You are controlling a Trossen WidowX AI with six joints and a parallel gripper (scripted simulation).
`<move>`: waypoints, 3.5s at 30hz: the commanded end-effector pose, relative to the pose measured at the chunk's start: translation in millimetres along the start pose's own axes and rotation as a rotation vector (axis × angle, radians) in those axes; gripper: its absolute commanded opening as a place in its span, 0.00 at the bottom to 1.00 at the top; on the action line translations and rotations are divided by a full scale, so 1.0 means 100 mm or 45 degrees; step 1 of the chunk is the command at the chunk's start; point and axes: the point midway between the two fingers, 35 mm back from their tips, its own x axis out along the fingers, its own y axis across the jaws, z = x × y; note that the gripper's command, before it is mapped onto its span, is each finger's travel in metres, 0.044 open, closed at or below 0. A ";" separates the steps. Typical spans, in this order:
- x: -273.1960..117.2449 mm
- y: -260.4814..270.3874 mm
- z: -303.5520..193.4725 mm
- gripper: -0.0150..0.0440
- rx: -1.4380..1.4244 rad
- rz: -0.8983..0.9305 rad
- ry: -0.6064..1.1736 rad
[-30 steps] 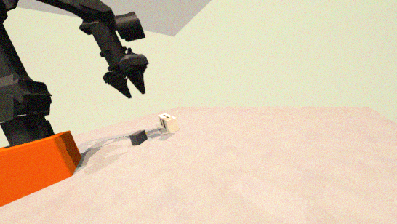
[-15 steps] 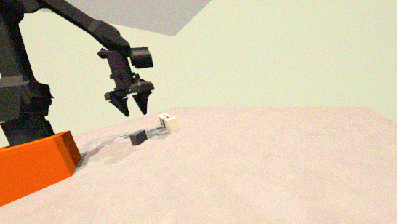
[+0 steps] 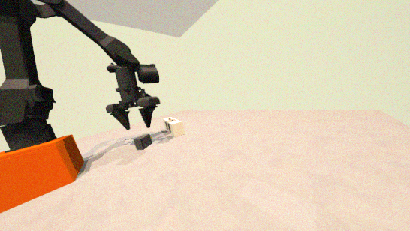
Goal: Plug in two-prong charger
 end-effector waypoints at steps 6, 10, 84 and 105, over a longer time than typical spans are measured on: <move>0.12 0.00 0.01 1.00 -0.015 -0.002 0.007; 0.16 0.00 0.01 1.00 -0.015 -0.002 0.007; 0.07 0.01 0.00 0.25 -0.012 -0.001 0.007; 0.19 0.07 0.15 0.25 0.289 0.017 -0.004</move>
